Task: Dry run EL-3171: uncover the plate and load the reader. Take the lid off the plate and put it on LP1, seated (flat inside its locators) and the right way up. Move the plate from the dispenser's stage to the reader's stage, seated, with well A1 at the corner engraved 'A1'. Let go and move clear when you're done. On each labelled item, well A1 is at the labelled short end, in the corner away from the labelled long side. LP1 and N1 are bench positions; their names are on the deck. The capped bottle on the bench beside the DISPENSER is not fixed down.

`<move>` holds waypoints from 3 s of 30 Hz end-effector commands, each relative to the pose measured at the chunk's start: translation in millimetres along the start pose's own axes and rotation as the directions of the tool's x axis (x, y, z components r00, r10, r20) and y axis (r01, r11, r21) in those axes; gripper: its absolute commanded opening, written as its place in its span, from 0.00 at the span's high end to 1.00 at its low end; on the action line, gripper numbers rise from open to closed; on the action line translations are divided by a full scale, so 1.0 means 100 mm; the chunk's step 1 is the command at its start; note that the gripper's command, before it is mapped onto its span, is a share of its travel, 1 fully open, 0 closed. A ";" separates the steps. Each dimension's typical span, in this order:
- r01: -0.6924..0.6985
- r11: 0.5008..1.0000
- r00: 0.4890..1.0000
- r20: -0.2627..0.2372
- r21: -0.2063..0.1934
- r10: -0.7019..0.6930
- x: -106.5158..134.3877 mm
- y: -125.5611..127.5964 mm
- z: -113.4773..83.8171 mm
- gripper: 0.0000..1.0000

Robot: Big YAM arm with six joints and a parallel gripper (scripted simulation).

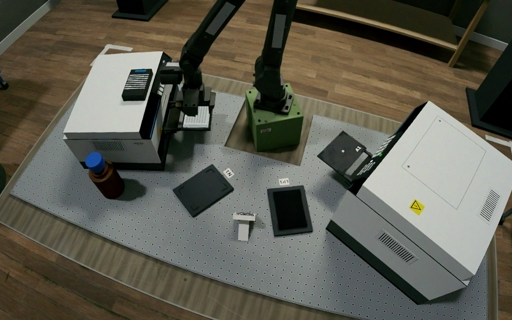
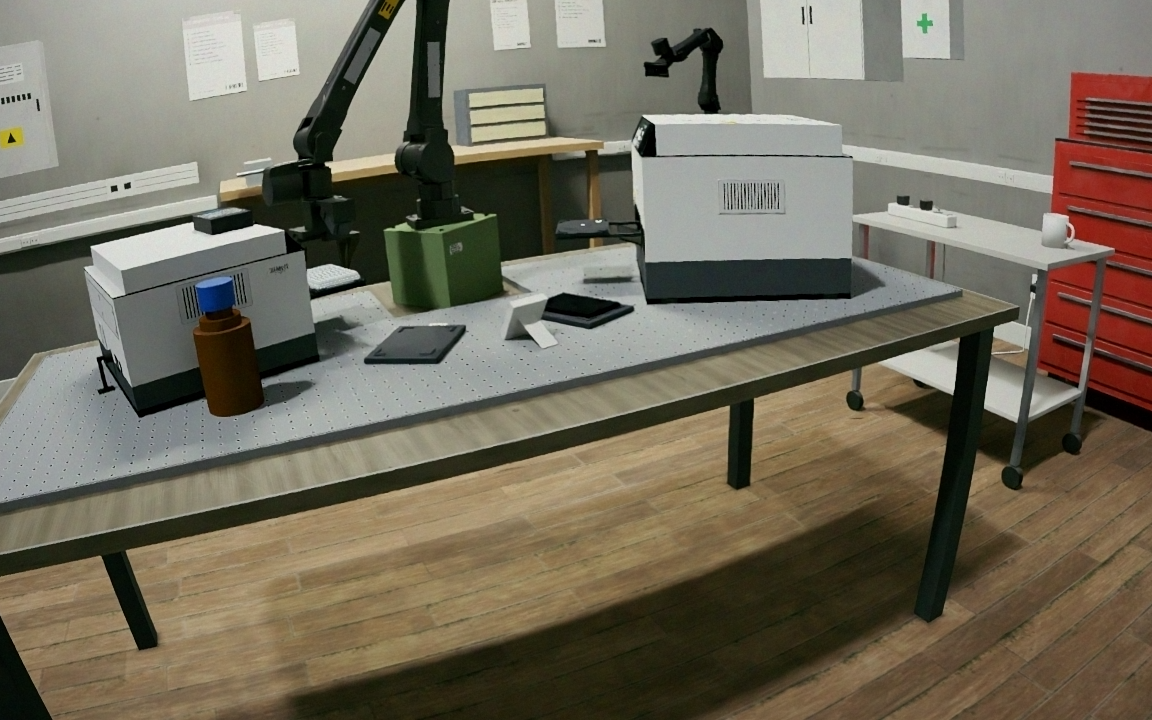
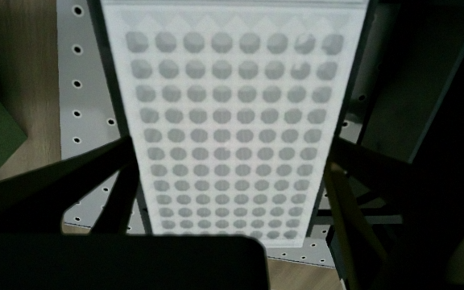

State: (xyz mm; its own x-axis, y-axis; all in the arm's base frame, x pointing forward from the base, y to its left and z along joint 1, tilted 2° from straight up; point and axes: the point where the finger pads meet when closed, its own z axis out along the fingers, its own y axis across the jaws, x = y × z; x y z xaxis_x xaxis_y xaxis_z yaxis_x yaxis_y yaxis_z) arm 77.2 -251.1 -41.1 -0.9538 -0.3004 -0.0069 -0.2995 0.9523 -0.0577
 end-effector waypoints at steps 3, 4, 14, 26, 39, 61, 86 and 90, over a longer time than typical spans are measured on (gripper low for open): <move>-0.005 0.999 1.000 -0.002 0.037 0.005 0.00 -0.14 -0.13 0.14; -0.005 0.999 1.000 -0.002 0.034 0.005 0.00 -0.13 -0.13 0.14; -0.004 0.999 1.000 -0.002 0.047 0.004 0.00 -0.18 -0.21 0.14; -0.003 0.998 1.000 -0.002 0.055 0.003 0.00 -0.26 -0.19 0.14; -0.002 0.999 1.000 -0.002 0.044 0.002 -0.01 -0.18 -0.25 0.14; 0.000 0.998 1.000 -0.003 0.064 0.000 -0.01 -0.28 -0.35 0.14; 0.002 0.999 1.000 -0.004 0.053 -0.001 -0.01 -0.21 -0.43 0.14; 0.002 0.998 1.000 -0.004 0.057 -0.002 -0.01 -0.25 -0.40 0.14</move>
State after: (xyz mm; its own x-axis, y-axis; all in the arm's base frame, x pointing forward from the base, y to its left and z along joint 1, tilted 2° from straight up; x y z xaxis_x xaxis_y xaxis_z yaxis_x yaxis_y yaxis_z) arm 76.3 -248.0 -15.7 -0.9538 -0.3004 -0.0069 -0.2996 0.9524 -0.0566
